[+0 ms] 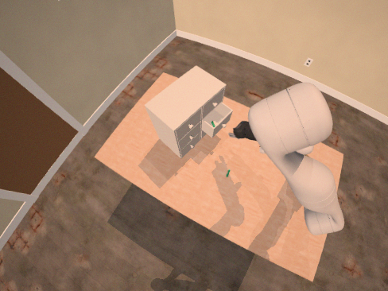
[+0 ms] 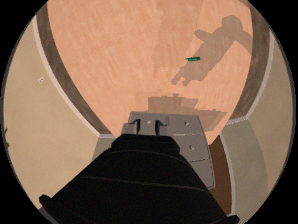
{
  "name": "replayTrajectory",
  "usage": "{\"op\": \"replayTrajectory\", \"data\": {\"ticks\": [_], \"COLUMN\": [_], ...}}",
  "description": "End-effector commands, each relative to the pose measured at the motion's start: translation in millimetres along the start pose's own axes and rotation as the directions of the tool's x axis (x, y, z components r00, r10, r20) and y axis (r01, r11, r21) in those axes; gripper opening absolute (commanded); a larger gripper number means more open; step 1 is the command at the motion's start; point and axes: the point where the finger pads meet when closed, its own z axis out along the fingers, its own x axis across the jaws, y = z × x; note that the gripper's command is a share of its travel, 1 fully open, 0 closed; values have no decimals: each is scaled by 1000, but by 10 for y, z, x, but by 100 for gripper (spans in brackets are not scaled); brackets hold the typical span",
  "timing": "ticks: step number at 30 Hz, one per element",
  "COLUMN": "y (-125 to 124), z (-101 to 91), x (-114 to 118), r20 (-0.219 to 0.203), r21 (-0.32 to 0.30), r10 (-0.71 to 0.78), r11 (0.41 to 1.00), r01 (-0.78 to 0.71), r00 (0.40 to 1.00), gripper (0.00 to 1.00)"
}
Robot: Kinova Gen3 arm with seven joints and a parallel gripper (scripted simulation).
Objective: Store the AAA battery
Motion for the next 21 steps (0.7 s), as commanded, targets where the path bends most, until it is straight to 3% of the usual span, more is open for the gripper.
{"op": "replayTrajectory", "data": {"ticks": [1, 7, 13, 21], "y": [-5, -14, -92, -138], "z": [-14, -35, -215, -321], "x": [-12, -12, -12, -12], "r20": [2, 2, 2, 2], "r21": [-2, -2, -2, -2], "r10": [4, 4, 4, 4], "r11": [1000, 1000, 1000, 1000], "r01": [-4, -4, -4, -4], "r00": [1000, 1000, 1000, 1000], "gripper": [67, 67, 67, 67]}}
